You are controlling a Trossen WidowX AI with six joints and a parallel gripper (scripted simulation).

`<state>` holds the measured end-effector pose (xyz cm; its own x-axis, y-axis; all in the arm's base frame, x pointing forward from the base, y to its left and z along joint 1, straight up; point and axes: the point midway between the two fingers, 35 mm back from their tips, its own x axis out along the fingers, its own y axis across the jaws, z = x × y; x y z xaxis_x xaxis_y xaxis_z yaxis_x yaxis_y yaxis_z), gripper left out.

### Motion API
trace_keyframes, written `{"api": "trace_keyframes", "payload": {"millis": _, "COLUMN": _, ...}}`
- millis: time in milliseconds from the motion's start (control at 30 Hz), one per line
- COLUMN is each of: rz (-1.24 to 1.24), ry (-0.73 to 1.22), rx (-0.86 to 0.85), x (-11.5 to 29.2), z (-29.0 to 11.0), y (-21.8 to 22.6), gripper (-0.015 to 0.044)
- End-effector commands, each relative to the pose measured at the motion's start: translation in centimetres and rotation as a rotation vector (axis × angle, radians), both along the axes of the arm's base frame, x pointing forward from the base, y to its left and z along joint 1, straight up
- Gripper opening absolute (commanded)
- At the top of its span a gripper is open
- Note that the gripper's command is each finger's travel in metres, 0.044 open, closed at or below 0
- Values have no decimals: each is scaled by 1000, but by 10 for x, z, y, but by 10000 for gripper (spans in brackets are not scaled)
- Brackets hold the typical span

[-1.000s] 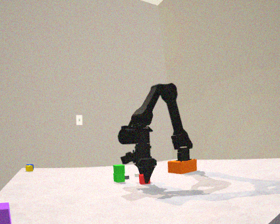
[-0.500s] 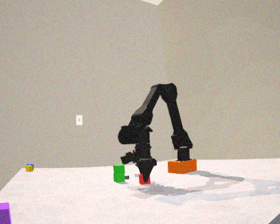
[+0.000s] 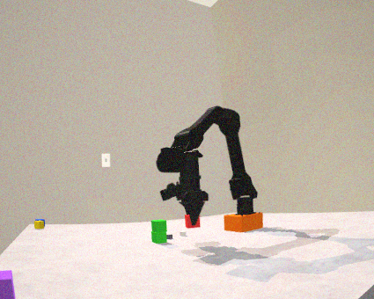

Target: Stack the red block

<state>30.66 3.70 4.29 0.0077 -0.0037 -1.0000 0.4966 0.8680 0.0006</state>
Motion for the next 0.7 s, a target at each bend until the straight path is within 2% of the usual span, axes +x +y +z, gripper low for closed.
{"api": "trace_keyframes", "payload": {"millis": 0, "rz": -2, "ry": -11, "rx": 6, "x": 1, "z": 22, "y": 1, "gripper": 0}}
{"api": "trace_keyframes", "payload": {"millis": 267, "rz": -2, "ry": -11, "rx": 6, "x": 0, "z": 61, "y": 1, "gripper": 0}}
{"api": "trace_keyframes", "payload": {"millis": 500, "rz": -2, "ry": -11, "rx": 6, "x": 1, "z": 61, "y": -1, "gripper": 0}}
{"api": "trace_keyframes", "payload": {"millis": 667, "rz": -2, "ry": -12, "rx": 4, "x": 14, "z": 62, "y": -23, "gripper": 0}}
